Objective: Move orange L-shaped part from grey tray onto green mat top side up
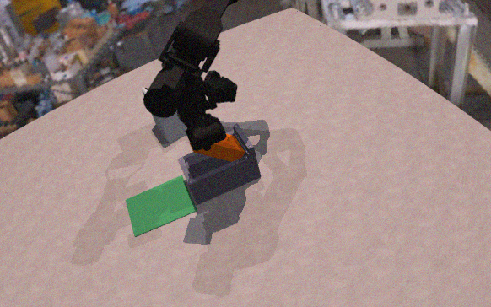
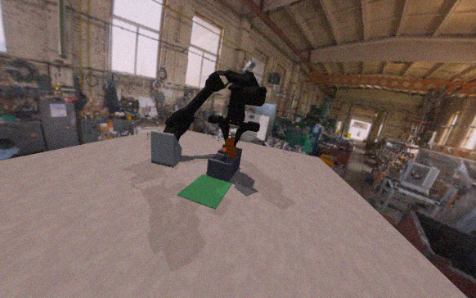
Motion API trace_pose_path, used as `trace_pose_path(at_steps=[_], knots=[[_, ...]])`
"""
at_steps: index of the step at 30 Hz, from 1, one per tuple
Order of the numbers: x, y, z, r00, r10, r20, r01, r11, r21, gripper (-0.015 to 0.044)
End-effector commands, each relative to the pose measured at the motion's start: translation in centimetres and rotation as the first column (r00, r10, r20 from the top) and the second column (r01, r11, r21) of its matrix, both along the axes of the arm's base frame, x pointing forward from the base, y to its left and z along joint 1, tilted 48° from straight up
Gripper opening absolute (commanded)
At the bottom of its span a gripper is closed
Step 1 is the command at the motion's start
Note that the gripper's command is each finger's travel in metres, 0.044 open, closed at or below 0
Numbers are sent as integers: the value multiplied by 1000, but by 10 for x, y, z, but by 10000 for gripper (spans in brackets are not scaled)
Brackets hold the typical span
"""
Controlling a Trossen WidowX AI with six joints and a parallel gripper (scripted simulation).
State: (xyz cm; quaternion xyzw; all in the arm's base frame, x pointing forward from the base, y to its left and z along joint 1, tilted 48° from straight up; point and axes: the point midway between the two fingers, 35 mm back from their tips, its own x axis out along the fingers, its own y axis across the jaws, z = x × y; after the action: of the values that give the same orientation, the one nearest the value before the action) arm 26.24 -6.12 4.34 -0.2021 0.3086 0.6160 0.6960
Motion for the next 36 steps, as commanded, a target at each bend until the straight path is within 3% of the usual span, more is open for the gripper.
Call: trace_pose_path(at_steps=[1,29,36], knots=[[1,-6,7,1000,0,9,0,1000,-2,0],[-1,-30,29,1000,0,8,0,1000,-3,0],[-7,-44,9,1000,0,8,0,1000,-4,0]])
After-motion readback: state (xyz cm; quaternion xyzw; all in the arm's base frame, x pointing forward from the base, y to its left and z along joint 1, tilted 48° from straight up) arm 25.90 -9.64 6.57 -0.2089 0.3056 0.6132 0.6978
